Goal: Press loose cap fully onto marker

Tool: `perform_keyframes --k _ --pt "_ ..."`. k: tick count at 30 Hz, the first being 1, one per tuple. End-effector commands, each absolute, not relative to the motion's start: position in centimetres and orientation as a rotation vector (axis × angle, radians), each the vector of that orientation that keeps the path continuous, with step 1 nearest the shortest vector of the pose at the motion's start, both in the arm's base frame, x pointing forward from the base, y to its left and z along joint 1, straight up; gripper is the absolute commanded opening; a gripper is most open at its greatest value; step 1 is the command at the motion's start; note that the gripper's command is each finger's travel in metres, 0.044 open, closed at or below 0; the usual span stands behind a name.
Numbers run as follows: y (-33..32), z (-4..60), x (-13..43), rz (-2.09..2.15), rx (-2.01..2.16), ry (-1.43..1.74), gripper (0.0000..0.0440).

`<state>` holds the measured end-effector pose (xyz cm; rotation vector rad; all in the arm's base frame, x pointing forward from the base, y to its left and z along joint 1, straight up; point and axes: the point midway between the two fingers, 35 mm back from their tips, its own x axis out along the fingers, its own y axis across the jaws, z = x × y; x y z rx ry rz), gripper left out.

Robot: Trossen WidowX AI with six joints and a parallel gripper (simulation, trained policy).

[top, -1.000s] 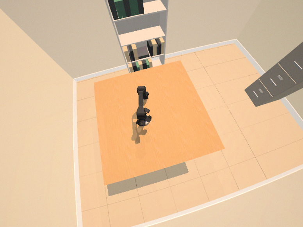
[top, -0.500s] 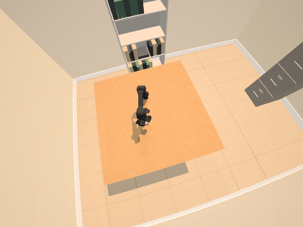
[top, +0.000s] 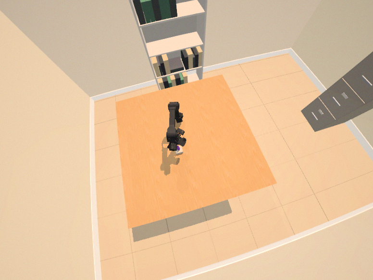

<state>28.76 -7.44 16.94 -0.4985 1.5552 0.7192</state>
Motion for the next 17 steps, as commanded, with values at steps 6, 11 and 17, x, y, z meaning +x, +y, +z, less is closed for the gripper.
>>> perform_keyframes --k 6,11,17 --pt "-7.6 18.2 27.7 0.720 -0.503 1.504 0.0015" --pt "-7.6 18.7 27.0 0.721 -0.510 1.481 0.0004" --pt "-7.5 19.4 26.3 0.720 -0.526 1.451 0.0001"
